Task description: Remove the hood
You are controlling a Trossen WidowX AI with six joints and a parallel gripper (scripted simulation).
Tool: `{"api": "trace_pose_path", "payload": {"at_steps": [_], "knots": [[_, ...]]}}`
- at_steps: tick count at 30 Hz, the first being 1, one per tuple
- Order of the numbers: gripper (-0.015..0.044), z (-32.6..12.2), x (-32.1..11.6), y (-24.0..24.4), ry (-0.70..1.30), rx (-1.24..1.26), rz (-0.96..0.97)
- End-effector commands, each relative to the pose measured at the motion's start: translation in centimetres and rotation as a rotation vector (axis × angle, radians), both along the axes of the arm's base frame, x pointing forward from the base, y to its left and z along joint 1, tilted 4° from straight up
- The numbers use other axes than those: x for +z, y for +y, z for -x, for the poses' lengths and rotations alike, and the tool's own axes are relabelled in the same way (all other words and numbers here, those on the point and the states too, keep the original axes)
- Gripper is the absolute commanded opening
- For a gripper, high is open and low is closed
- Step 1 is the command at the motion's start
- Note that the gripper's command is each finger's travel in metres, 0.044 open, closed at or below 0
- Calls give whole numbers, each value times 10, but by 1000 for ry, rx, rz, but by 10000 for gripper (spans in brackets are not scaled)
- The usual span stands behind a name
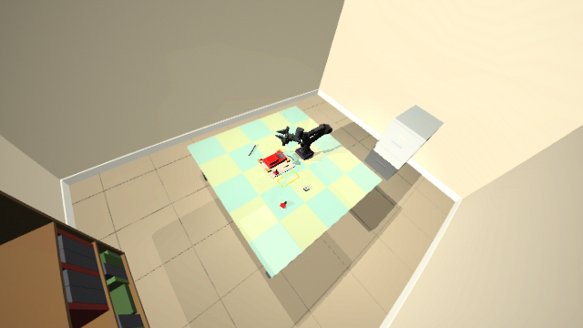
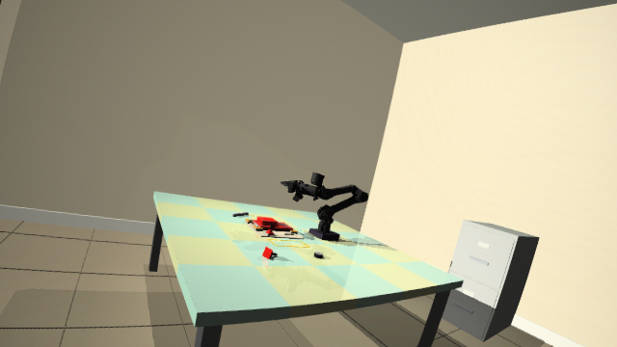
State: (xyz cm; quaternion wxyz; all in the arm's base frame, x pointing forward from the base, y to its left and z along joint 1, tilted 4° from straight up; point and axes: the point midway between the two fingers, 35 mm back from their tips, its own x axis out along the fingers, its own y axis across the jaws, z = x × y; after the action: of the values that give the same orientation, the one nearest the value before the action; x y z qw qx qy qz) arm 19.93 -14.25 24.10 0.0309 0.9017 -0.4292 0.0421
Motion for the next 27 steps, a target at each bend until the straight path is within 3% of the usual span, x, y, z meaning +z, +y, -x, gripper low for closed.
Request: {"api": "trace_pose_path", "payload": {"at_steps": [1, 9, 19, 27], "knots": [[246, -1, 0, 0, 14, 1, 6], [440, -36, -5, 1, 603, 79, 276], [440, -75, -28, 2, 1335, 338, 679], [440, -96, -48, 8, 1778, 685, 1066]]}}
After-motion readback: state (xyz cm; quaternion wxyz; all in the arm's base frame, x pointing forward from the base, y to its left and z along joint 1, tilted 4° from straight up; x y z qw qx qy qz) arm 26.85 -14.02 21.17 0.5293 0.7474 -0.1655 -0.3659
